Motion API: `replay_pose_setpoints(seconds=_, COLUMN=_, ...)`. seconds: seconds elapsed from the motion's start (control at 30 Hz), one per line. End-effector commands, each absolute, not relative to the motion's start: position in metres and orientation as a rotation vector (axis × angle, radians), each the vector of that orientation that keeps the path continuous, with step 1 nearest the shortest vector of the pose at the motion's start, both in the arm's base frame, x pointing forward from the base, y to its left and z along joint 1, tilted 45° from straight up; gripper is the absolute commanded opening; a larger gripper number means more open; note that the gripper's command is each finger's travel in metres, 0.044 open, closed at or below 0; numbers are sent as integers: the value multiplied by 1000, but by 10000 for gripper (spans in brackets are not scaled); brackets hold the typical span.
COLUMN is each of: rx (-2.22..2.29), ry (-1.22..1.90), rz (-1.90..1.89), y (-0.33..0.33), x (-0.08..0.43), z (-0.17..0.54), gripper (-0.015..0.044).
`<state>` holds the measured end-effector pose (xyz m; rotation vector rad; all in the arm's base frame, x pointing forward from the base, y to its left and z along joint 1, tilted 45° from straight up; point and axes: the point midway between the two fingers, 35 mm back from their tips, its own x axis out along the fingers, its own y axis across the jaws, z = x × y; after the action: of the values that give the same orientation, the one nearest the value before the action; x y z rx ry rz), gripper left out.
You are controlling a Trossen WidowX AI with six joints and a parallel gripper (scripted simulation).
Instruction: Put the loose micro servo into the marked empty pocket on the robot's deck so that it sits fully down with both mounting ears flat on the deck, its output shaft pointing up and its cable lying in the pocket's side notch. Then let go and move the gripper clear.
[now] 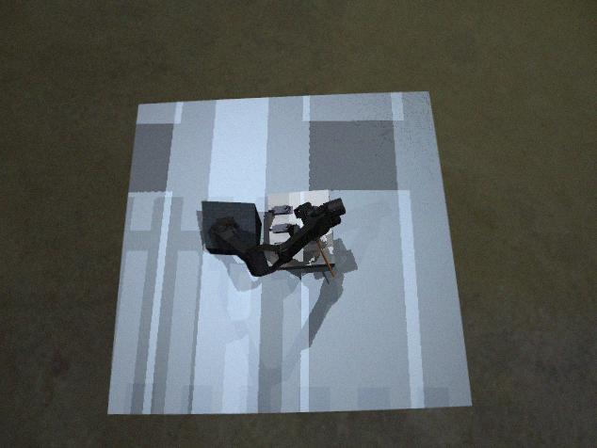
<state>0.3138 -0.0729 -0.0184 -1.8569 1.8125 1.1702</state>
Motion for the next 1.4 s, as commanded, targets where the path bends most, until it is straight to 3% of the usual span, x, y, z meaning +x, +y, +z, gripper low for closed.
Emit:
replay_pose_setpoints(seconds=0.0, rx=-1862, ry=1814, rz=1170, y=-74, x=314, z=-19, gripper=309)
replay_pose_setpoints(seconds=0.23, rx=-1862, ry=1814, rz=1170, y=-74, x=314, z=-19, gripper=125)
replay_pose_setpoints(seconds=0.4, rx=-1862, ry=1814, rz=1170, y=-74, x=314, z=-19, gripper=92)
replay_pose_setpoints(seconds=0.53, rx=-1862, ry=1813, rz=1170, y=-67, x=315, z=-12, gripper=0)
replay_pose_setpoints(seconds=1.37, rx=-1861, ry=1814, rz=1172, y=-64, x=294, z=17, gripper=0)
